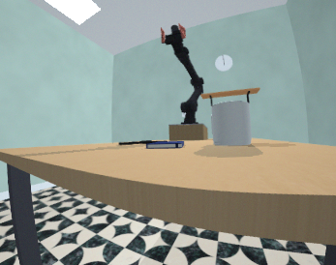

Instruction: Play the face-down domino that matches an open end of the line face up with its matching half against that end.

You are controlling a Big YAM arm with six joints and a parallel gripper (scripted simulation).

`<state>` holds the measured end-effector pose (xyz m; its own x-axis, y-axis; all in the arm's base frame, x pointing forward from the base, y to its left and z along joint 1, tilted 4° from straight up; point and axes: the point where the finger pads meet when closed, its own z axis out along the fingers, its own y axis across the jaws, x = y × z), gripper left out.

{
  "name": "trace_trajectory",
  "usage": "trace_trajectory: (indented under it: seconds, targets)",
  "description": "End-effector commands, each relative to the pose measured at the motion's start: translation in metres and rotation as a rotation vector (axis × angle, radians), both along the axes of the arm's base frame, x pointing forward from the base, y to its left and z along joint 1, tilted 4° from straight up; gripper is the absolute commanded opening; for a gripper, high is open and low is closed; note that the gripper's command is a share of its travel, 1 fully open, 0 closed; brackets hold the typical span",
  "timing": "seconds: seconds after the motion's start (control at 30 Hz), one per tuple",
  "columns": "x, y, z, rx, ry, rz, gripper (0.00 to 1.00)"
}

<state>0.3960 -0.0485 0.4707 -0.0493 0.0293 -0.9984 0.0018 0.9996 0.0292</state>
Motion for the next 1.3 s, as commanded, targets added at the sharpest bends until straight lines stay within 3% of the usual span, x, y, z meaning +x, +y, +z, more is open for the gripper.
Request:
trace_trajectory:
  seconds: [0.0, 0.33, 0.37, 0.67, 0.9, 0.93, 1.23, 1.27]
  targets:
    - [-0.015, -0.009, 0.016, -0.007, -0.026, -0.017, 1.00]
    - [-0.023, -0.014, 0.016, -0.007, -0.022, -0.016, 1.00]
    - [-0.019, -0.014, 0.000, 0.001, 0.041, -0.013, 1.00]
    - [-0.026, -0.011, -0.062, 0.001, 0.487, 0.005, 1.00]
    - [-0.026, -0.011, -0.062, 0.001, 0.487, 0.005, 1.00]
    - [-0.028, -0.014, -0.096, 0.036, 0.569, -0.003, 1.00]
    - [-0.033, -0.009, -0.146, 0.004, 0.997, 0.026, 1.00]
    - [-0.033, -0.009, -0.146, 0.004, 0.997, 0.026, 1.00]
